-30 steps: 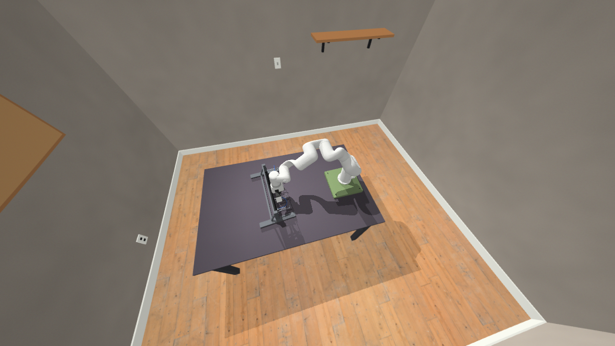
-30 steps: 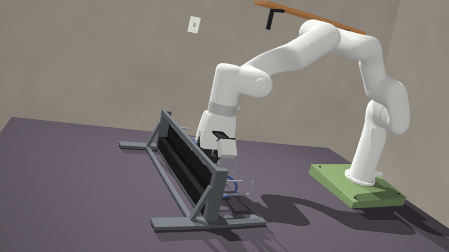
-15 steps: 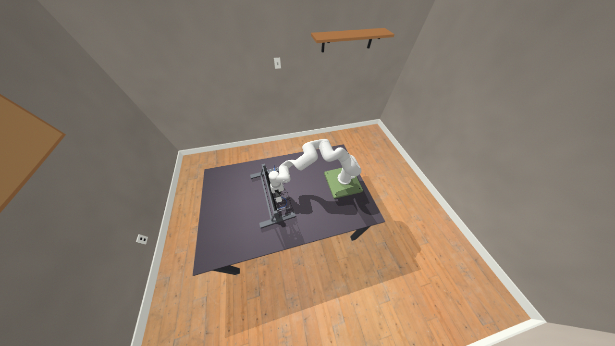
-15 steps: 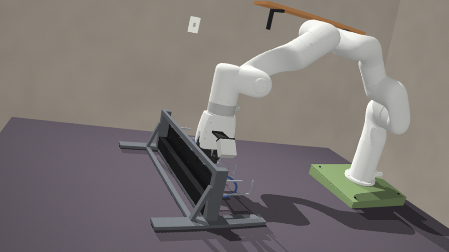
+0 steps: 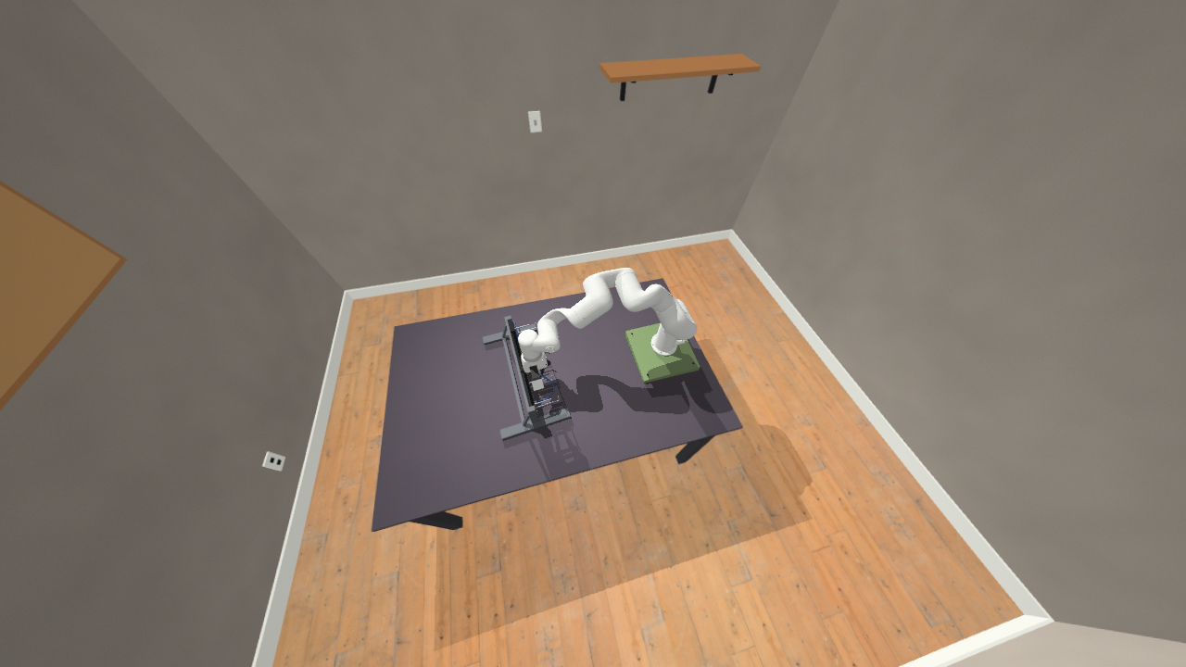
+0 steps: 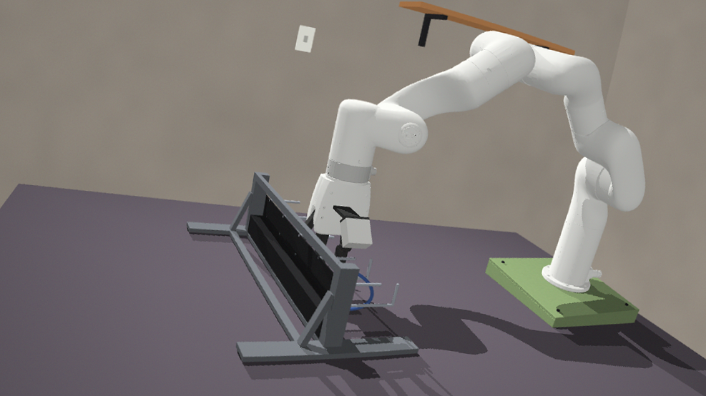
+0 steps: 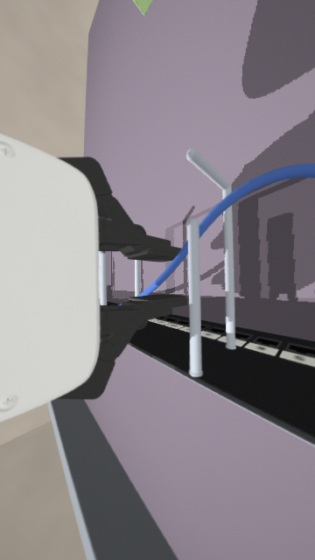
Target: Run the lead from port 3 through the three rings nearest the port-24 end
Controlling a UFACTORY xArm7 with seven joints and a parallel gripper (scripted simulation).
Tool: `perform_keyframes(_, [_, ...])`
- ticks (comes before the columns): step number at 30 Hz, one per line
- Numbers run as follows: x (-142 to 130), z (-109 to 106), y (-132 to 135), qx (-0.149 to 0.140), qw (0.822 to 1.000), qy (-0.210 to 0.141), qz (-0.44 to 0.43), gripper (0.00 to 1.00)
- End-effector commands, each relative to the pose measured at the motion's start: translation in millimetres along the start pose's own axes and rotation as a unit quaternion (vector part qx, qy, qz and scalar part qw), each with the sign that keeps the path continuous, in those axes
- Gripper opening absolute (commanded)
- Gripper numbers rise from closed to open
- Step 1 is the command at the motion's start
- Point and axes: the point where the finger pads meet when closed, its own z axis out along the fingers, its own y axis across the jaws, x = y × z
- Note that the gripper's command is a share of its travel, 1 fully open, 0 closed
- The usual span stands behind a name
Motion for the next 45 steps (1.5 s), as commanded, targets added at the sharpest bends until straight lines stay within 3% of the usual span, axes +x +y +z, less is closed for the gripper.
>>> perform_keyframes(1, [-0.3,-2.6,1.8,-0.003,1.000,0.000,0.000,0.33])
perform_keyframes(31, [-0.3,-3.8,1.8,-0.003,1.000,0.000,0.000,0.33])
perform_keyframes(45, [-0.3,-29.3,1.6,-0.003,1.000,0.000,0.000,0.33])
